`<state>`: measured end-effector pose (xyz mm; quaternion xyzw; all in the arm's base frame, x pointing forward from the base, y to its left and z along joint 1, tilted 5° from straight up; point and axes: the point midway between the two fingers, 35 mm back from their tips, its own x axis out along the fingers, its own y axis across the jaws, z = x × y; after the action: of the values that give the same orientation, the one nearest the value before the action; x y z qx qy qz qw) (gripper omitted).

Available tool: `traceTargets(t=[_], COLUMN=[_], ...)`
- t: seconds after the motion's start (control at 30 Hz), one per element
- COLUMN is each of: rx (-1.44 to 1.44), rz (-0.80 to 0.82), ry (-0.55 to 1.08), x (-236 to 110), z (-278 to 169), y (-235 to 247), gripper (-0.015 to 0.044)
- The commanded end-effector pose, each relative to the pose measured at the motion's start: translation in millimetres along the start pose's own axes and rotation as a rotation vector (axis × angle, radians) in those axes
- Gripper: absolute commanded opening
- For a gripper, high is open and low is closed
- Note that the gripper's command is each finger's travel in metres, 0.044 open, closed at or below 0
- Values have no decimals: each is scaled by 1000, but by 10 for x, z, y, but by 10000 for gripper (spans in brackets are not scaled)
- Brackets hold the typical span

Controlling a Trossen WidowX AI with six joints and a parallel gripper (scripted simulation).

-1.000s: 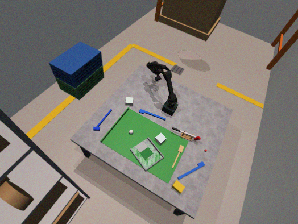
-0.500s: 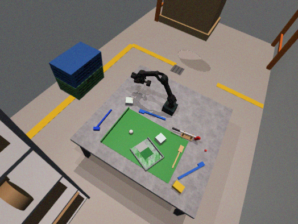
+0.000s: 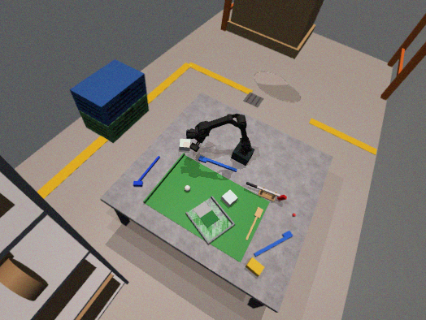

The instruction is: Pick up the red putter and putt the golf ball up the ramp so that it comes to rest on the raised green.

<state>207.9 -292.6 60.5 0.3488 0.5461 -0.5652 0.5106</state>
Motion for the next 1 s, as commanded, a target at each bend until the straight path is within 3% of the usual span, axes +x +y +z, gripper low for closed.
traceTargets(t=[0.0,0.47,0.7,0.97], rx=[-435,-1711,-2376,-3103], rz=[86,380,548,786], ry=[-23,-161,-274,-450], x=[-236,-810,-989,-1097], z=[-505,-2384,-3437,-4509], y=[453,1234,1122,654], gripper=[440,440,440,440])
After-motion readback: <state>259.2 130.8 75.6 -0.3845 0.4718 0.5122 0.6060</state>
